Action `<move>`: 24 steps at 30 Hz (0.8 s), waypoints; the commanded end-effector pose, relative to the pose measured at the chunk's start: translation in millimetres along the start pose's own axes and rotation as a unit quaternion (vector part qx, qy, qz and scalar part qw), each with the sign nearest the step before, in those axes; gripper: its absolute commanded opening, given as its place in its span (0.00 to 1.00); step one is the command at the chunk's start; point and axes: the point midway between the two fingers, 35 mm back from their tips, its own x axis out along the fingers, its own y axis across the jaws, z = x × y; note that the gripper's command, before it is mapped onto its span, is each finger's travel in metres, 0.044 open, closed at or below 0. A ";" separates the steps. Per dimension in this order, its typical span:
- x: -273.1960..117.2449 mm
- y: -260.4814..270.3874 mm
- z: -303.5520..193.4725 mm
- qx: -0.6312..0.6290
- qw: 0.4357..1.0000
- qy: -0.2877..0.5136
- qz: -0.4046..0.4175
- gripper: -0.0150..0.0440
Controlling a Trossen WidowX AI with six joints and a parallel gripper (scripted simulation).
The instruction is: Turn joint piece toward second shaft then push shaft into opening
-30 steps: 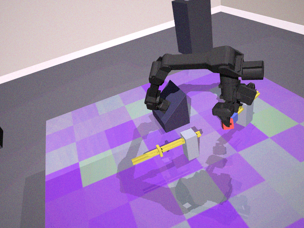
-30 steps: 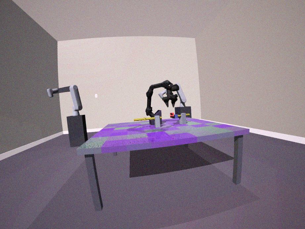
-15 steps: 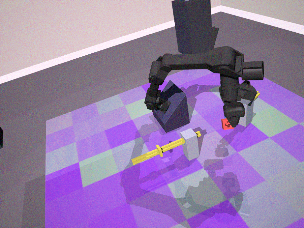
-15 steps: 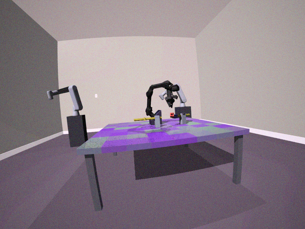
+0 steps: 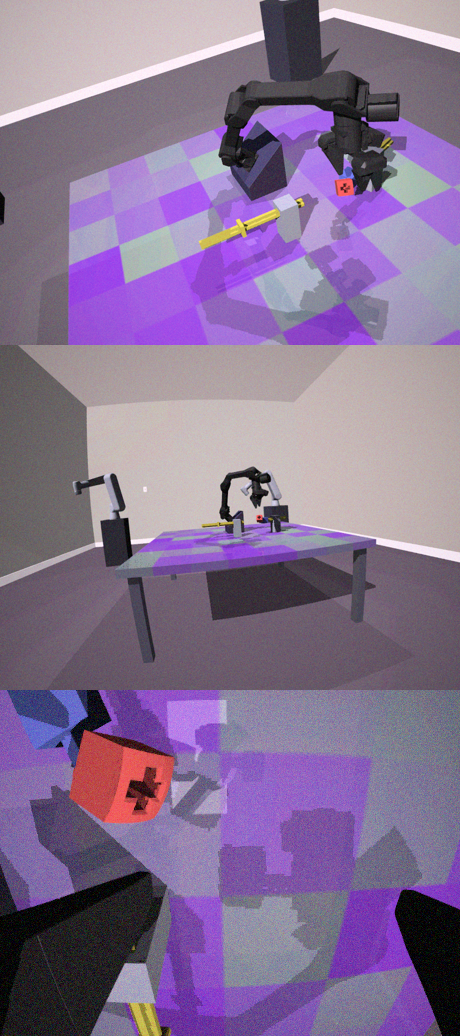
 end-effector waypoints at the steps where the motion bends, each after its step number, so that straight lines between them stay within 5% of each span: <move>1: 0.5 -0.3 -0.1 -0.060 0.998 0.003 -0.004 1.00; 24: 4.7 1.1 0.8 -0.397 0.918 0.020 -0.010 1.00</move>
